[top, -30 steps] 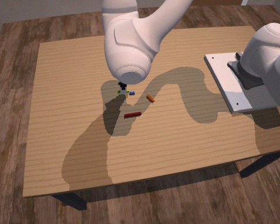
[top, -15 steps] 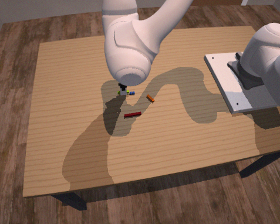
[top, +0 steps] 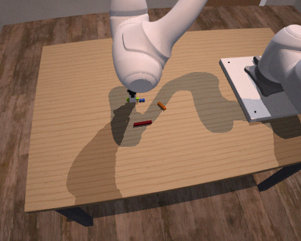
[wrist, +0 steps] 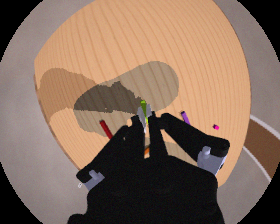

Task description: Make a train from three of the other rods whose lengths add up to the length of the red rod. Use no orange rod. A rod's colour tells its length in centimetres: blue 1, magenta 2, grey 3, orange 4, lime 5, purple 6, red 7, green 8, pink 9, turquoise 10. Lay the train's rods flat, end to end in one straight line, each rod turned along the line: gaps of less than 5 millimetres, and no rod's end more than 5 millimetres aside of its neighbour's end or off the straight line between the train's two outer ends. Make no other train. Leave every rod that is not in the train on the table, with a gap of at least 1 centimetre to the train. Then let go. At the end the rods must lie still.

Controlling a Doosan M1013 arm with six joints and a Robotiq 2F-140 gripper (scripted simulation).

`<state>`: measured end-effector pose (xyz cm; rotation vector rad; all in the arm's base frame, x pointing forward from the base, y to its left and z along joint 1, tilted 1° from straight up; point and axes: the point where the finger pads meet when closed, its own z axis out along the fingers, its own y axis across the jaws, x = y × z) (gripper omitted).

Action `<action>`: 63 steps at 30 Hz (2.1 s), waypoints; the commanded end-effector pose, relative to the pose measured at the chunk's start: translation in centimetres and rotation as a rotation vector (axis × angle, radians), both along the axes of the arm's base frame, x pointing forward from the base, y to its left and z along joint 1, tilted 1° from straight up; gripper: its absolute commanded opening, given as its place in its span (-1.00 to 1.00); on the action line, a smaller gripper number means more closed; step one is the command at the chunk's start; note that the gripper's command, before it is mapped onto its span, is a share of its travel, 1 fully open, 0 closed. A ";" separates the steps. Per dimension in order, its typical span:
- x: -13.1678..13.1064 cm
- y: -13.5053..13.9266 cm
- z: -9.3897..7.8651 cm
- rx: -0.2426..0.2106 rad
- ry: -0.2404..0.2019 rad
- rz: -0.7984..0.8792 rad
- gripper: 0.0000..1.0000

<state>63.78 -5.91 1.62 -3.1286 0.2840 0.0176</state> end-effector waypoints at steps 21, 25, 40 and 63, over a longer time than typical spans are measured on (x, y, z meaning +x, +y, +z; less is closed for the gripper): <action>0.0 0.0 -0.3 0.000 0.000 0.000 -0.94; 0.0 0.0 -0.7 0.000 0.000 0.000 -0.94; 0.0 0.0 -1.2 0.000 0.000 0.000 -0.94; 0.0 0.0 -1.2 0.000 0.000 0.000 -0.94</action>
